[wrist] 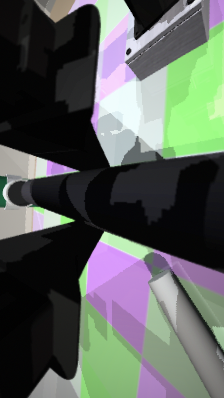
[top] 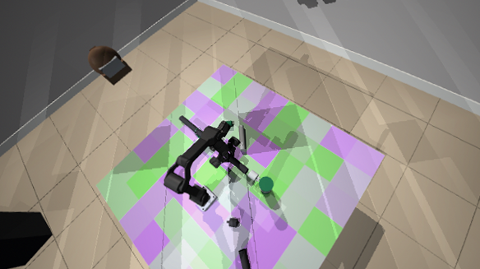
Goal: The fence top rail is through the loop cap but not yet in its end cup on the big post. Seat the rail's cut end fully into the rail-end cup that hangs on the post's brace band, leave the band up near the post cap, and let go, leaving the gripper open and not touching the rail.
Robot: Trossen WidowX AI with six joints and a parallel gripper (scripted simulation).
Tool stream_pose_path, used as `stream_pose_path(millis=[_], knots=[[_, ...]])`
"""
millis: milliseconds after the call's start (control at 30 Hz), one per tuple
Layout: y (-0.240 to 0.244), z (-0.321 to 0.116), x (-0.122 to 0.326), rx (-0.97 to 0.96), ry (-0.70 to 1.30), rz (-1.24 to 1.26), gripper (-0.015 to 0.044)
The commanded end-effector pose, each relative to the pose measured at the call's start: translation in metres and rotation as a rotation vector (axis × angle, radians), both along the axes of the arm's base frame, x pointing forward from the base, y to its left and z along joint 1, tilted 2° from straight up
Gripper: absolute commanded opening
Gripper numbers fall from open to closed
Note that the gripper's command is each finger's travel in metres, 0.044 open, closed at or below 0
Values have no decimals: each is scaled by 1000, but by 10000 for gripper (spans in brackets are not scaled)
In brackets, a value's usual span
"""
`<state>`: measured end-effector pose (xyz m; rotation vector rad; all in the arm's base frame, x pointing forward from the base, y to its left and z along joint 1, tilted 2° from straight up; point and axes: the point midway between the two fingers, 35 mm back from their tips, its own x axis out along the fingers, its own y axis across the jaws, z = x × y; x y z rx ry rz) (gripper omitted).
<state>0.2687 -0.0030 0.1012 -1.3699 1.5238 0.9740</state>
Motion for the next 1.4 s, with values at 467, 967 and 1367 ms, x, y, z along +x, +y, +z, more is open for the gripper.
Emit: stream_pose_path(millis=[467, 967, 1367], knots=[[-1, 2, 0, -5, 0, -1, 0], [-6, 9, 6, -5, -1, -1, 0], [-6, 13, 5, -5, -1, -1, 0]])
